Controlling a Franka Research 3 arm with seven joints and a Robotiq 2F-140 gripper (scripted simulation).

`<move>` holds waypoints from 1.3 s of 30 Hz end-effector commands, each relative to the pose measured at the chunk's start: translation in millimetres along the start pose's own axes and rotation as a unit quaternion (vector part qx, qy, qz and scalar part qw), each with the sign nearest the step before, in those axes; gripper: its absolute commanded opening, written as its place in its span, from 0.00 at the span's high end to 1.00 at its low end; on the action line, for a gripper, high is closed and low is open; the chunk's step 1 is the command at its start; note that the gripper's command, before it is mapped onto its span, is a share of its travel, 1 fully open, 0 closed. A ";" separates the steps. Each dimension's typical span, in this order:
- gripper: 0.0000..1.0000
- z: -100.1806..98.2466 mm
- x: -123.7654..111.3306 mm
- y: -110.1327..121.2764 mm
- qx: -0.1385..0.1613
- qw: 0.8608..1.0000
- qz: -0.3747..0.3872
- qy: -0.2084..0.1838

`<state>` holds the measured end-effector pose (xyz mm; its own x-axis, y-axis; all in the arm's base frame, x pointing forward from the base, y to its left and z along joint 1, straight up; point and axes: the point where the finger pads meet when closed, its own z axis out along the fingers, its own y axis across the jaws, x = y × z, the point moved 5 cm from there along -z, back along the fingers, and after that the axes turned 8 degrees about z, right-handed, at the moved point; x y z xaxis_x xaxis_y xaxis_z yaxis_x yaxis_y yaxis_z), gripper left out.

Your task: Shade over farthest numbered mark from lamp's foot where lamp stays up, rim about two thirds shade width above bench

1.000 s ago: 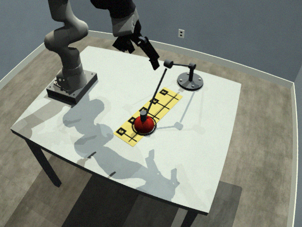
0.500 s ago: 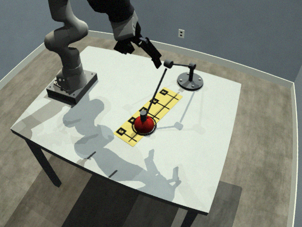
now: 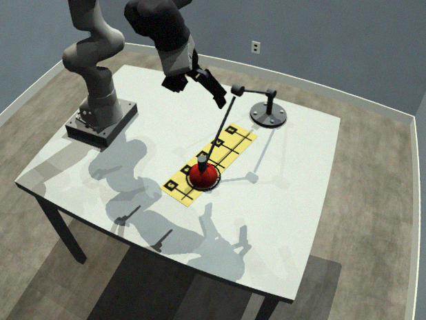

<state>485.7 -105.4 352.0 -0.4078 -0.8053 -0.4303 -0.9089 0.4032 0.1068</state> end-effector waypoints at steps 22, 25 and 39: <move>0.00 105.3 49.9 -9.4 -0.005 1.000 -0.011 -0.002; 0.00 105.5 50.0 -11.1 -0.003 1.000 -0.013 -0.002; 0.00 106.6 51.0 -22.0 0.012 1.000 -0.026 -0.002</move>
<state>489.6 -107.7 231.6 -0.3852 -0.8138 -0.4352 -0.9177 0.3877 0.0873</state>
